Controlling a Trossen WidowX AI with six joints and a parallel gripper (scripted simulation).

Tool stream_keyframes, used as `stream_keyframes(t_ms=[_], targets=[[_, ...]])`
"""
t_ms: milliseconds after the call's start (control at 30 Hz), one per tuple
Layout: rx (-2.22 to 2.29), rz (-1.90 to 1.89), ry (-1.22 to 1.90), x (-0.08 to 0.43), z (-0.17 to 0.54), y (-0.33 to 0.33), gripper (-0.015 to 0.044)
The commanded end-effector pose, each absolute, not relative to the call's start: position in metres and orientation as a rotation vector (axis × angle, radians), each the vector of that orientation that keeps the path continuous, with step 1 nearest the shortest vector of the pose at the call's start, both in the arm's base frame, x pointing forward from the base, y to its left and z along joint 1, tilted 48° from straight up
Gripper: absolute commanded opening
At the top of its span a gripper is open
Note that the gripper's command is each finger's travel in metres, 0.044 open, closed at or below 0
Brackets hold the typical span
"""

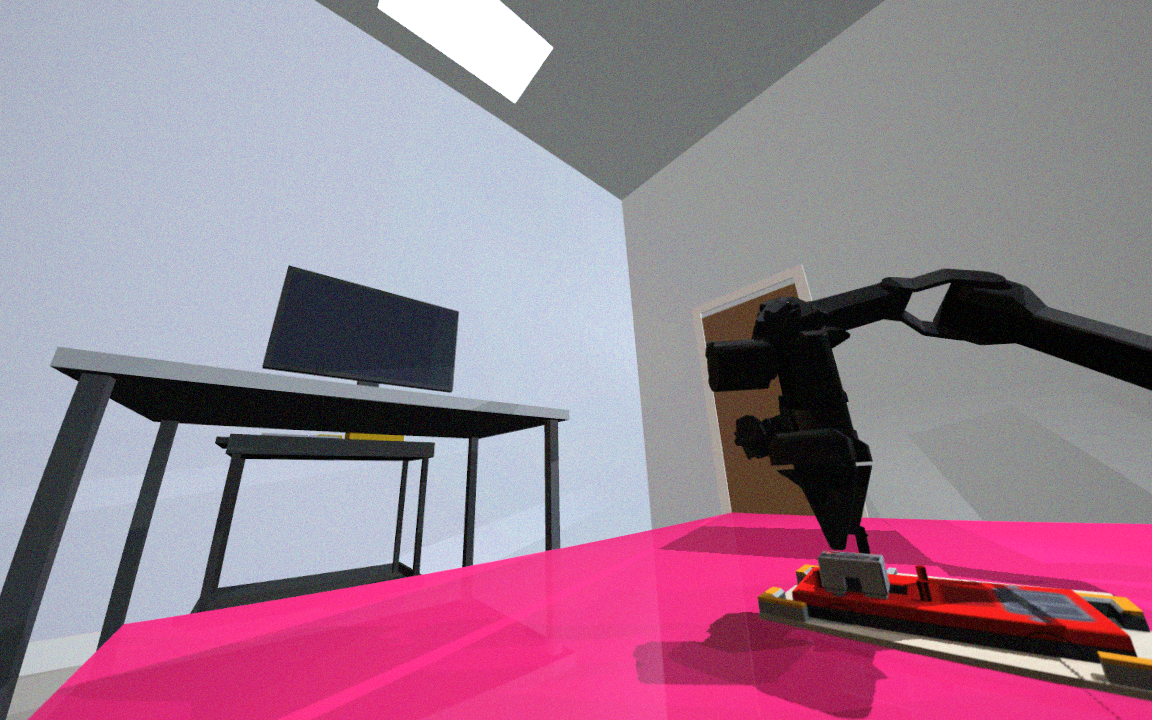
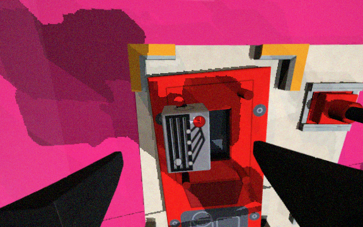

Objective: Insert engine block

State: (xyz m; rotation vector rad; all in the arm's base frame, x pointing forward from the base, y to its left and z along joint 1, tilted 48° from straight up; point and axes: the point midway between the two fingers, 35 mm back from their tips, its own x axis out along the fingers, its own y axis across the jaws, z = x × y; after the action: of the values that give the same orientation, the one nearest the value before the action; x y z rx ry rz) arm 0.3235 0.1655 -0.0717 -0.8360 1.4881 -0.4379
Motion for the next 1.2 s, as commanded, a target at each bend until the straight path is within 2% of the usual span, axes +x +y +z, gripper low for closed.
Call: stream_keyframes(t_ms=[0,433,800,1033,1167], targets=[[-0.849,-0.436,1.486,0.323,-0.076,0.161,0.044],[-0.849,-0.437,1.485,0.325,-0.088,0.148,0.044],[-0.849,-0.437,1.485,0.325,-0.088,0.148,0.0151],[-0.849,-0.437,1.485,0.325,-0.088,0.148,0.0105],[-0.86,-0.426,1.494,0.322,-0.089,0.149,0.0]])
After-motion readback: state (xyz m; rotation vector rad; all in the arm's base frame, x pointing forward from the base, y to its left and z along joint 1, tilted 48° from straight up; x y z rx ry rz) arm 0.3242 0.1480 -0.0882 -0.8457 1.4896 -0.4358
